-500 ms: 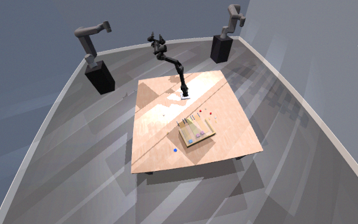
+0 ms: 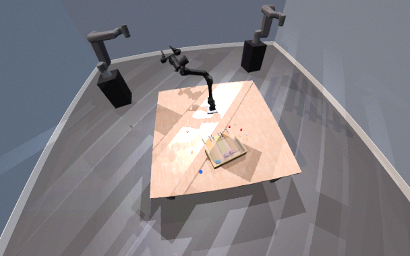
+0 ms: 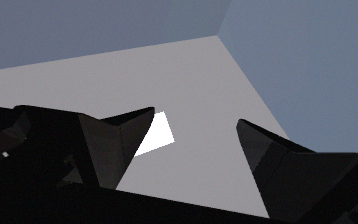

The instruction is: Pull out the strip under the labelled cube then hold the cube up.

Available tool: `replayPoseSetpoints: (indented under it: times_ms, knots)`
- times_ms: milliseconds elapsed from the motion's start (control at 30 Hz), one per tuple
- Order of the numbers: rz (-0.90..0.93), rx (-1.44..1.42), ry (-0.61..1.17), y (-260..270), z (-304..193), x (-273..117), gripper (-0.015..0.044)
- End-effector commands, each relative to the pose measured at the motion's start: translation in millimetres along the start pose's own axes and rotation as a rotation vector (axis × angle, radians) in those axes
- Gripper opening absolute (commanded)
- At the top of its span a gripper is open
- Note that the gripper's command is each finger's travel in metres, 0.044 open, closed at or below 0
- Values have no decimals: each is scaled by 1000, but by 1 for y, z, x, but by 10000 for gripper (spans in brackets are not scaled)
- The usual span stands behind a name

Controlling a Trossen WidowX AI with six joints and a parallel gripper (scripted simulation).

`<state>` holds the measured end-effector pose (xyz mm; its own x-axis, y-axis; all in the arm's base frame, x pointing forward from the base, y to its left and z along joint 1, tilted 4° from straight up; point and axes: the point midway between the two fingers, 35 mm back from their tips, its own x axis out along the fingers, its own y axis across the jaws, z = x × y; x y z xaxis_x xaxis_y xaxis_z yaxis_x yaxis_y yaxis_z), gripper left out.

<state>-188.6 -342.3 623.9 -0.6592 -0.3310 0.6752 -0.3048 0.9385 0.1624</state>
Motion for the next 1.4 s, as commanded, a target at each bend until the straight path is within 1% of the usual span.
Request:
replayPoseSetpoints:
  times_ms: [0,200,400,567,767,933,1067,1233,1367]
  knots:
    - [-190,-149,15,-45,-16,-32,400]
    - [-488,-384,122,-109,-43,-100,400]
    - [-748,-591,330,-152,-72,-184,400]
    - [-927,-748,582,-172,-94,-263,400]
    - [-1069,-898,971,-173,-115,-366,400]
    - [-1107,-978,1351,-155,-124,-451,400]
    - [-1075,-1004,1679,-128,-125,-516,400]
    - [-947,-980,2100,-83,-116,-590,400]
    - [-769,-909,2428,-40,-100,-641,400]
